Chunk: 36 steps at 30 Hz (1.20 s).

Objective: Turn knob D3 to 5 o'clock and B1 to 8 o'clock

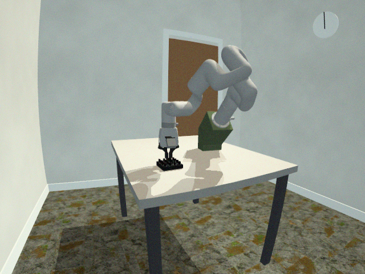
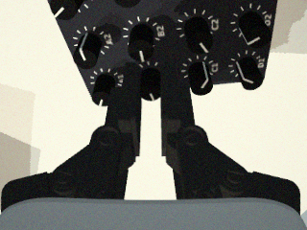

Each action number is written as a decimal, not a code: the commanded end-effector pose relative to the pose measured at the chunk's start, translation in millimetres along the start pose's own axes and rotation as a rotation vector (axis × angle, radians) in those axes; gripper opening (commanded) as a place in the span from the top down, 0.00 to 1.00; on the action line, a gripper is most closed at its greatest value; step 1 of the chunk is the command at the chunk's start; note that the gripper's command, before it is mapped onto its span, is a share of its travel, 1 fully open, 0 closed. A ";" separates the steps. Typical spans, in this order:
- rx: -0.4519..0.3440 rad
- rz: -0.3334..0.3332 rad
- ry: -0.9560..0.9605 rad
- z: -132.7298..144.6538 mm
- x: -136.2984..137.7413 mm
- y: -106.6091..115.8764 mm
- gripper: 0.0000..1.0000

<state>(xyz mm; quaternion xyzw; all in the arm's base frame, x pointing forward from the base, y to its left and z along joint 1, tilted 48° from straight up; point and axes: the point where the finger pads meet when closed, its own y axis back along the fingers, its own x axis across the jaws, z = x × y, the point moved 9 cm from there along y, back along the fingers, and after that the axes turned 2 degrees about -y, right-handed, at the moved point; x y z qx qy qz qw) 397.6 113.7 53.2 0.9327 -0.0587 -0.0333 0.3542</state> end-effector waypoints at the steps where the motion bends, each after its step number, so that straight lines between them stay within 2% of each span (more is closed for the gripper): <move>1: 0.001 0.003 0.087 0.0 0.6 0.7 0.92; 15: 0.000 0.003 0.348 0.0 0.6 0.7 0.92; 32: 0.000 0.003 0.372 0.0 0.6 0.7 0.92; 33: 0.000 0.003 0.372 0.0 0.6 0.7 0.81; 36: 0.000 0.003 0.372 0.0 0.6 0.7 0.81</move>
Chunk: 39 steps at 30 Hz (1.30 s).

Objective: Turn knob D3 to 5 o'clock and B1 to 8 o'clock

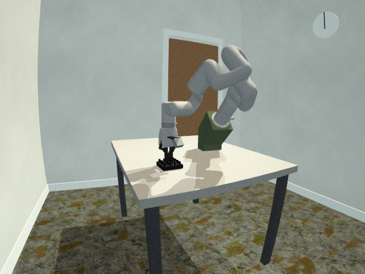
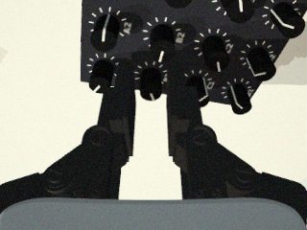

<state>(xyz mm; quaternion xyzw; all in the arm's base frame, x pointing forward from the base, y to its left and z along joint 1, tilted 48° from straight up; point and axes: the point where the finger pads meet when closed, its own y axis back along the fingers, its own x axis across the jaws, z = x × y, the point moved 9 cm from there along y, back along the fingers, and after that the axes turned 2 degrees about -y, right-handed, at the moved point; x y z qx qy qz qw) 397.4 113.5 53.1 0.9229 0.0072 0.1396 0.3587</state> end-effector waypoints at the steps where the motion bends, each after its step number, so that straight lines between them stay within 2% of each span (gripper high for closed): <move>1: -0.001 0.002 0.001 0.1 0.8 0.7 0.81; 22: -0.001 0.002 0.001 0.1 0.8 2.0 0.81; 35: -0.001 0.002 0.001 0.1 0.8 31.3 0.81; 39: -0.001 0.002 0.001 0.1 0.8 34.4 0.81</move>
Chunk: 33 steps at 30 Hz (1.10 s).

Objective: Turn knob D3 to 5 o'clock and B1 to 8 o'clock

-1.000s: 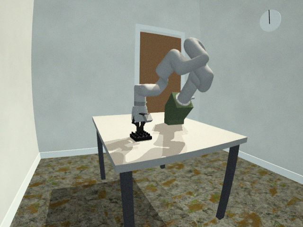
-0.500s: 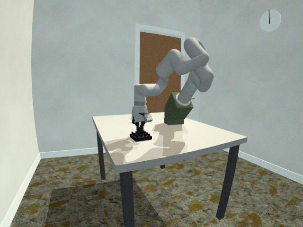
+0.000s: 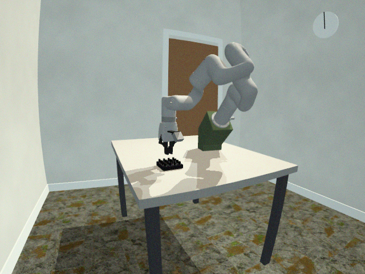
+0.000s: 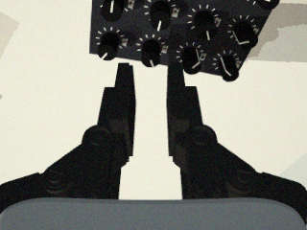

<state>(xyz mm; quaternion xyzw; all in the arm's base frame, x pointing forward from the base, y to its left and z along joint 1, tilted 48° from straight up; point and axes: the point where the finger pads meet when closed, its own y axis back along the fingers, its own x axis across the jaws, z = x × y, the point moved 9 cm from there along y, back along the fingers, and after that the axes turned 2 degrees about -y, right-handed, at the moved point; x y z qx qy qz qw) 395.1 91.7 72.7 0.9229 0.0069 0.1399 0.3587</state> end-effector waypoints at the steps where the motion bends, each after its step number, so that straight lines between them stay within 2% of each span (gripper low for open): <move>1: -0.001 0.002 0.000 0.0 0.6 6.0 0.81; 19: -0.001 0.002 0.018 -0.5 1.5 7.5 0.81; 30: 0.001 0.002 0.402 -11.4 19.6 12.6 0.81; 32: 0.001 0.002 0.402 -11.4 19.6 12.6 0.81; 33: 0.001 0.002 0.494 -14.2 23.9 13.9 0.81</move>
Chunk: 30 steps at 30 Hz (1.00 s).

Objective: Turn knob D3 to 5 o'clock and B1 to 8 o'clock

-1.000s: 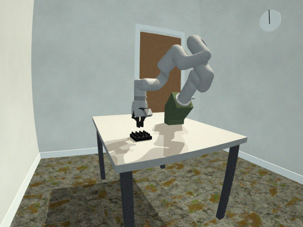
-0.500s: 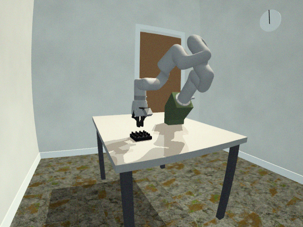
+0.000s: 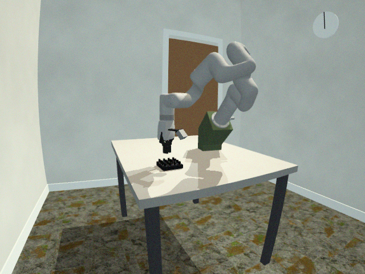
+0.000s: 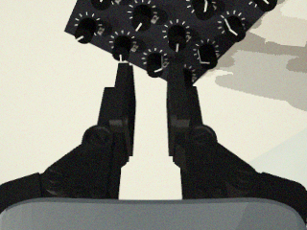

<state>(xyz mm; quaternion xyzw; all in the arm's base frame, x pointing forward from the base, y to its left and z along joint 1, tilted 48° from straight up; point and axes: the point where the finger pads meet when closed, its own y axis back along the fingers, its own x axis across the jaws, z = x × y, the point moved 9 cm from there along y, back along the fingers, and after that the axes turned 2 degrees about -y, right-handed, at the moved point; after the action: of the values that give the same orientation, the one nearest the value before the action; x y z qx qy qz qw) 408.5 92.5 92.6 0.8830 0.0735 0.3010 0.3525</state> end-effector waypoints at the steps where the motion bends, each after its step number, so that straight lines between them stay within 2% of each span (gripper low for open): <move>1: 0.000 0.008 0.157 -1.2 7.7 2.8 0.81; 14: -0.002 0.008 0.564 -6.7 29.4 9.0 0.81; 16: -0.002 0.008 0.564 -6.7 29.4 9.0 0.81; 17: -0.003 0.008 0.655 -8.1 34.2 10.4 0.81; 30: -0.005 0.006 1.026 -14.4 53.6 16.6 0.81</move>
<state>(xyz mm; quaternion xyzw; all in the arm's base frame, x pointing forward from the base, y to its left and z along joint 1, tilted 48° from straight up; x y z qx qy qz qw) 438.9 106.4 133.0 0.6550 0.2242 0.6637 0.2833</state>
